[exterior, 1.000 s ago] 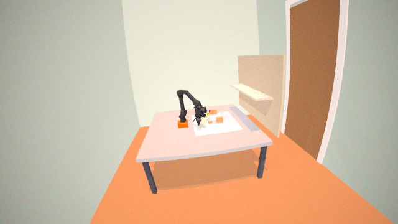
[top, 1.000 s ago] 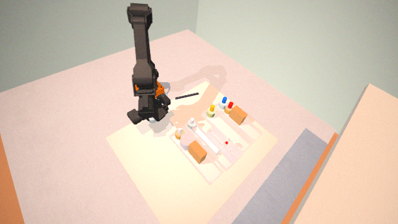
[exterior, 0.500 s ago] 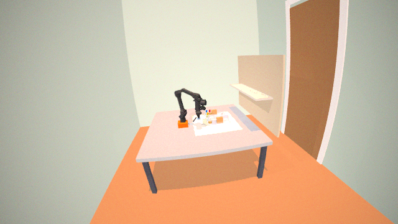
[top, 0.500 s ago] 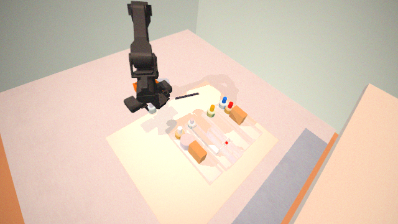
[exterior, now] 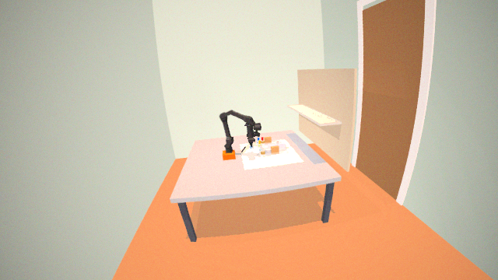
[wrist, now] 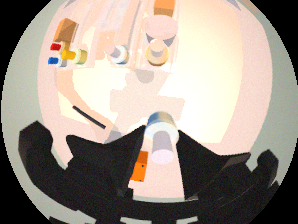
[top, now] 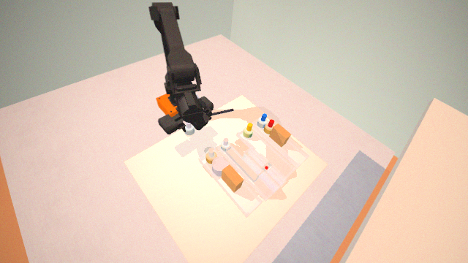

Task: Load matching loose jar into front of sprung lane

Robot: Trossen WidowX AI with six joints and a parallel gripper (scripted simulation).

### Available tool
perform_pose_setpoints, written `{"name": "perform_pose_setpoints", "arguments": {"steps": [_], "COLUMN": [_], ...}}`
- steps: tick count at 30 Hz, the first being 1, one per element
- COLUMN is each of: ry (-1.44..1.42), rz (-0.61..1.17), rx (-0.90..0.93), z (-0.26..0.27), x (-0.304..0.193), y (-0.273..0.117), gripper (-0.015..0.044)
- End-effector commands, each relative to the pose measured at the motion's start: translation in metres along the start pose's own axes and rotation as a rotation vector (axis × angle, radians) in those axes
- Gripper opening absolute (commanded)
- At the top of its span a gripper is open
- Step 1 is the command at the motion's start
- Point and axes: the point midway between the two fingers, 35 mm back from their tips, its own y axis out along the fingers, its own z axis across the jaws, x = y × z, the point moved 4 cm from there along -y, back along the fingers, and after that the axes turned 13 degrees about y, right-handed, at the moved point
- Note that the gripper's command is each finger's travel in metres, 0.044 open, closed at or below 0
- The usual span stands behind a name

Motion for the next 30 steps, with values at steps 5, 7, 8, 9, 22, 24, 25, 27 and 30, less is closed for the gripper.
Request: {"name": "perform_pose_setpoints", "arguments": {"steps": [5, 7, 8, 9, 22, 24, 25, 27, 30], "ry": [0.009, 0.011, 0.012, 0.012, 0.022, 0.023, 0.023, 0.023, 0.023], "rz": [-0.006, -0.006, -0.006, -0.006, -0.005, -0.005, -0.005, -0.005, -0.005], "rx": [0.000, 0.001, 0.002, 0.002, 0.010, 0.011, 0.011, 0.011, 0.011], "z": [0.030, 0.038, 0.042, 0.047, 0.107, 0.110, 0.110, 0.110, 0.110], "x": [0.019, 0.022, 0.024, 0.025, 0.037, 0.037, 0.037, 0.037, 0.037], "y": [0.010, 0.013, 0.015, 0.016, 0.037, 0.039, 0.039, 0.041, 0.048], "gripper": [0.0000, 0.0000, 0.0000, 0.0000, 0.0000, 0.0000, 0.0000, 0.0000, 0.0000]}}
